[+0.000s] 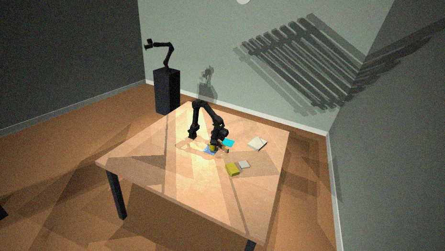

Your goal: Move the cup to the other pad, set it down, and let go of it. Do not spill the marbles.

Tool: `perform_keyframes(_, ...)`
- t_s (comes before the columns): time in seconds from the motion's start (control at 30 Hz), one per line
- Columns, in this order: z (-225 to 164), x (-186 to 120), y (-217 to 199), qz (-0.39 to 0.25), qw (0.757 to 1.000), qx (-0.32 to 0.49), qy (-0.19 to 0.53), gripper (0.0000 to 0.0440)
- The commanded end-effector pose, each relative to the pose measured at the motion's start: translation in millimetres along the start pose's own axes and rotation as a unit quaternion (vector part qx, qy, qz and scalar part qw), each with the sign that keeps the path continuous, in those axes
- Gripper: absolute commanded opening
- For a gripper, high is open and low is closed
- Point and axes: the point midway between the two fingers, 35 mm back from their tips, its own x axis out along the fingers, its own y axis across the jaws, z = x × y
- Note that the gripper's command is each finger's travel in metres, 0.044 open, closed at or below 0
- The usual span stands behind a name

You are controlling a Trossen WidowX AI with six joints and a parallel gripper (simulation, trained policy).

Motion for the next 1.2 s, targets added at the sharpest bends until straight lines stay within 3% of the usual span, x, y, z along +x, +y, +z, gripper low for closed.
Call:
perform_keyframes(0.0, 6.0, -13.4, -1.1, -0.005, 1.000, -0.011, -0.015, 0.0003)
perform_keyframes(0.63, 45.6, -59.9, 9.6, -0.027, 0.997, -0.049, -0.062, 0.0000)
perform_keyframes(1.17, 92.2, -75.1, 40.5, -0.046, 0.991, -0.075, -0.104, 0.0000)
